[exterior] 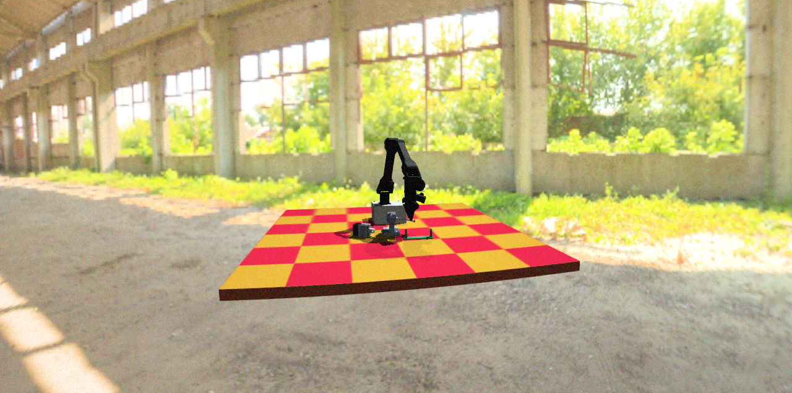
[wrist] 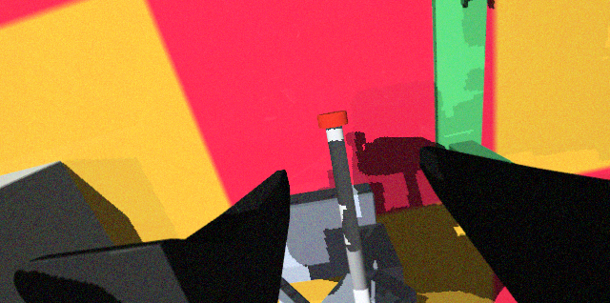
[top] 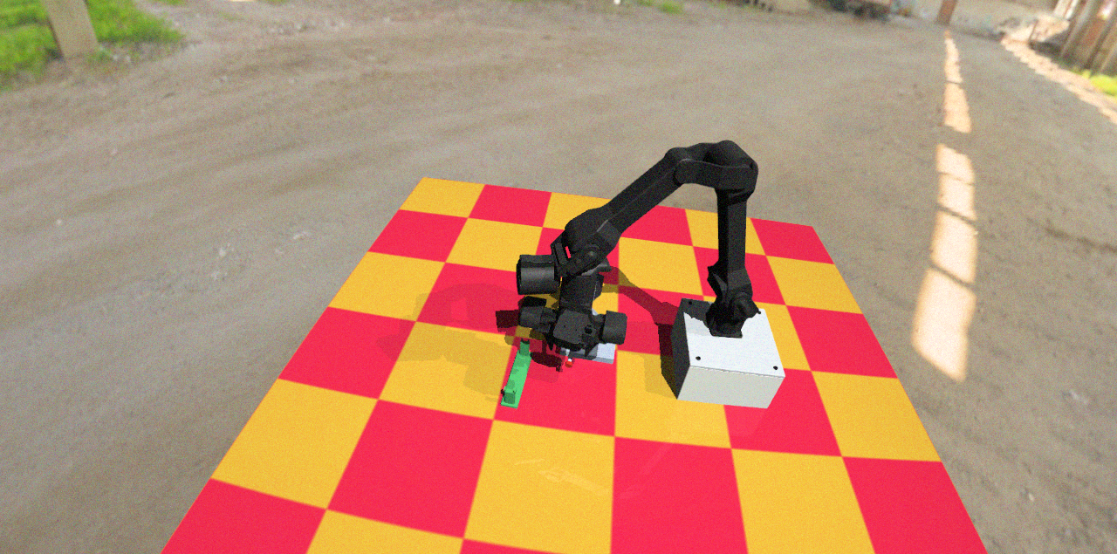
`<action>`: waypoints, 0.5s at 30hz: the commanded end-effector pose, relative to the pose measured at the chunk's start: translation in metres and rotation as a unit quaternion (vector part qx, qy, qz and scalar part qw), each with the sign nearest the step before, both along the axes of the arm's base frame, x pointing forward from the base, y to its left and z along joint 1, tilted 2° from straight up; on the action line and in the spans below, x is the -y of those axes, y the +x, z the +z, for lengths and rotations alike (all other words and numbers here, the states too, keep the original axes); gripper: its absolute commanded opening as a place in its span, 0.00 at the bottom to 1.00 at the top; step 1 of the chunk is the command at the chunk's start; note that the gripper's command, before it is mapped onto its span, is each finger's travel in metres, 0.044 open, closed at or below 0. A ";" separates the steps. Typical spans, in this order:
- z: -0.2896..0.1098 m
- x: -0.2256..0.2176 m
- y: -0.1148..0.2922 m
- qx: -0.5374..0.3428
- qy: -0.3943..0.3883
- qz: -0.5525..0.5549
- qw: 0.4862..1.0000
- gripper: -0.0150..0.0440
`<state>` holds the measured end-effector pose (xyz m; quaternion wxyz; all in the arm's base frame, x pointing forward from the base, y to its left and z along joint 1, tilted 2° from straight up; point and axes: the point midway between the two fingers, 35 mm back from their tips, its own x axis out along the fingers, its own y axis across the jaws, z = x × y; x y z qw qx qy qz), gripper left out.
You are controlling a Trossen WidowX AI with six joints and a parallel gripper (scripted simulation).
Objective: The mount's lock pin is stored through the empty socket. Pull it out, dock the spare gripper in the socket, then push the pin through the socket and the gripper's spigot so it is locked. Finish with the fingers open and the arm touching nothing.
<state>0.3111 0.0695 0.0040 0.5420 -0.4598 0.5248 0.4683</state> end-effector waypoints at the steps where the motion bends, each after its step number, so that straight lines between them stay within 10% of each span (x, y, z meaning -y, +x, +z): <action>1: -0.009 0.000 -0.003 -0.006 0.001 0.000 1.000 0.76; 15: -0.030 -0.002 -0.005 -0.006 0.001 0.000 1.000 0.76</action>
